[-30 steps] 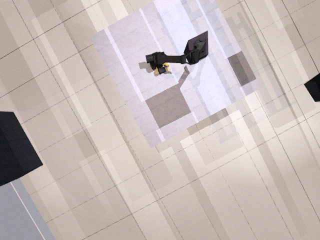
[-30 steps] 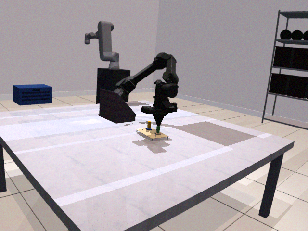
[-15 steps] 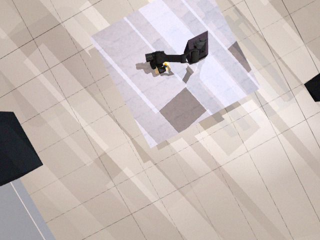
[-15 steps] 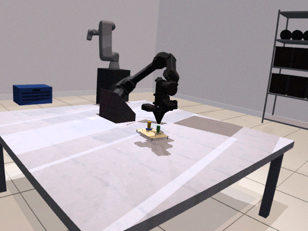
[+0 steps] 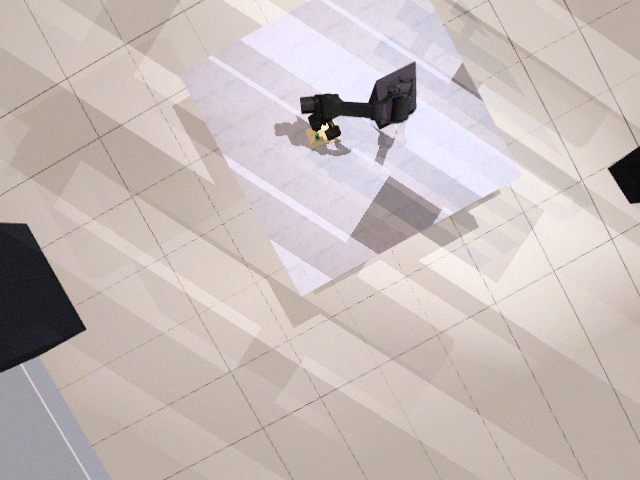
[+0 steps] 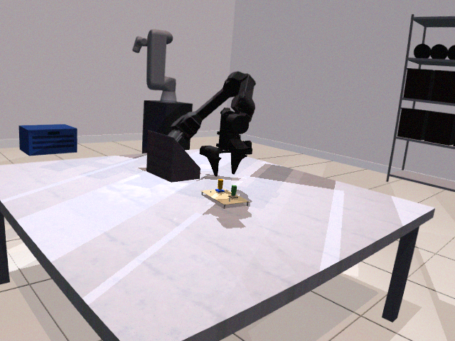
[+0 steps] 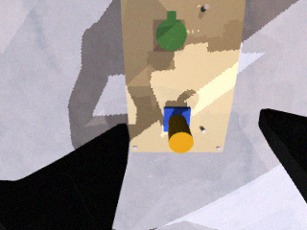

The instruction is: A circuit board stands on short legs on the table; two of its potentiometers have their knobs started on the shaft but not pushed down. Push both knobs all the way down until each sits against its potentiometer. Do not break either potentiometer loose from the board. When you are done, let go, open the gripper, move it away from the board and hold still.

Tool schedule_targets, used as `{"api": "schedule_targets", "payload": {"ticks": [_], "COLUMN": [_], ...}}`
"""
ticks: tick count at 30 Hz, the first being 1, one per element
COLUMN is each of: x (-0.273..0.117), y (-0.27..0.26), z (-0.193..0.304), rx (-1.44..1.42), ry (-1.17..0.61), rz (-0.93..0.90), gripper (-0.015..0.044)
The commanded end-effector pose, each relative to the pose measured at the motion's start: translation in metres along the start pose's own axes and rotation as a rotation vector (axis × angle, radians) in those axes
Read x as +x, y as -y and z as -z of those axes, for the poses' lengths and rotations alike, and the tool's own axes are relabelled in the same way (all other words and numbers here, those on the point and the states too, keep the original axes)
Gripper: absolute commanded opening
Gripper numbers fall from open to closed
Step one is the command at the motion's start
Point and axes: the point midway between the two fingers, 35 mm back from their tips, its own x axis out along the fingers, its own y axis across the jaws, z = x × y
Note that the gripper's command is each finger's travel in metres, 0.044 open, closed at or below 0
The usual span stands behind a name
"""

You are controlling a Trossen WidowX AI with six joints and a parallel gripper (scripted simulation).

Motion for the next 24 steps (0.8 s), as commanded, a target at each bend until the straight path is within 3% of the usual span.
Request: {"api": "schedule_targets", "payload": {"ticks": [1, 9, 24], "x": [-0.01, -0.013, -0.013], "y": [0.006, 0.007, 0.006], "z": [0.039, 0.129, 0.131], "rx": [0.002, 0.001, 0.001], "ry": [-0.001, -0.005, -0.005], "rz": [0.009, 0.005, 0.005], "gripper": [0.044, 0.044, 0.044]}}
